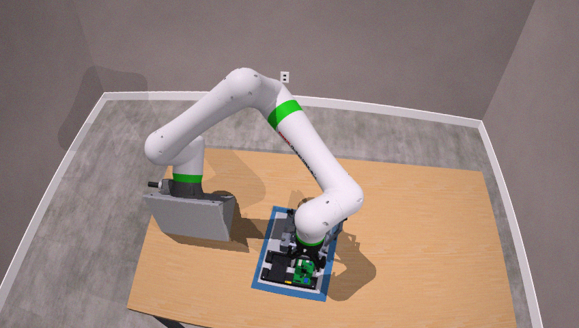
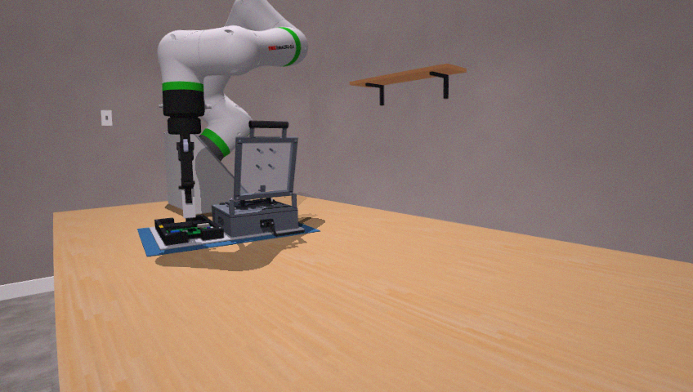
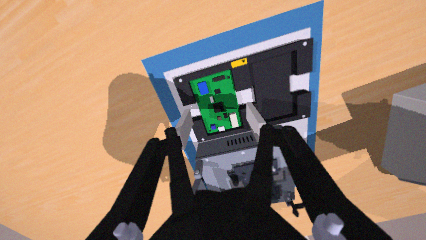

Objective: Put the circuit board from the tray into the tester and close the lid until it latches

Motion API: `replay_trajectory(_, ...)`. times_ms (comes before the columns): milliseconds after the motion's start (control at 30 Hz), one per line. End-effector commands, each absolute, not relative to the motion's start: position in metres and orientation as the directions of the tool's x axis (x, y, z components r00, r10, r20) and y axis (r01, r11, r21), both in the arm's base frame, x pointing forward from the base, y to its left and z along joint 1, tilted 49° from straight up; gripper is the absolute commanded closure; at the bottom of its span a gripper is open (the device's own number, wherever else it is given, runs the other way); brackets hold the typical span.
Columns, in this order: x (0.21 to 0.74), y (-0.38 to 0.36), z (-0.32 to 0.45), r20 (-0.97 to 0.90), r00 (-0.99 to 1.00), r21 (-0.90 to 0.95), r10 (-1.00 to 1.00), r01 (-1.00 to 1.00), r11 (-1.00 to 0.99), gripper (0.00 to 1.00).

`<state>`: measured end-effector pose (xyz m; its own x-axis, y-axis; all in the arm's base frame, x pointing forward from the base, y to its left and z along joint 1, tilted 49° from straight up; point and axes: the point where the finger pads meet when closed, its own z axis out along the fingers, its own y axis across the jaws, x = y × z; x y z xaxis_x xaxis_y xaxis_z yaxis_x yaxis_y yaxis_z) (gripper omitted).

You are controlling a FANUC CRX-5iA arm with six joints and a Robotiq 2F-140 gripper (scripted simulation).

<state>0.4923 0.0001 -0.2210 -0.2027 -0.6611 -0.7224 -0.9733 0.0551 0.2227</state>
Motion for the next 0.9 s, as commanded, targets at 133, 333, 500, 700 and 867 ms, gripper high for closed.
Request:
replay_trajectory(133,0.4924,-0.0002,-0.2209,-0.750,-0.062,0.113,-0.659,-0.993,-0.035,0.42)
replay_trajectory(333,0.4924,-0.0002,-0.2209,-0.751,-0.047,0.102,-0.658,-0.994,-0.045,0.42)
replay_trajectory(500,0.4924,-0.0002,-0.2209,-0.751,-0.047,0.102,-0.658,-0.994,-0.045,0.42)
replay_trajectory(700,0.4924,-0.0002,-0.2209,-0.751,-0.047,0.102,-0.658,-0.994,-0.045,0.42)
replay_trajectory(867,0.4924,-0.0002,-0.2209,-0.751,-0.047,0.102,-0.658,-0.994,-0.045,0.42)
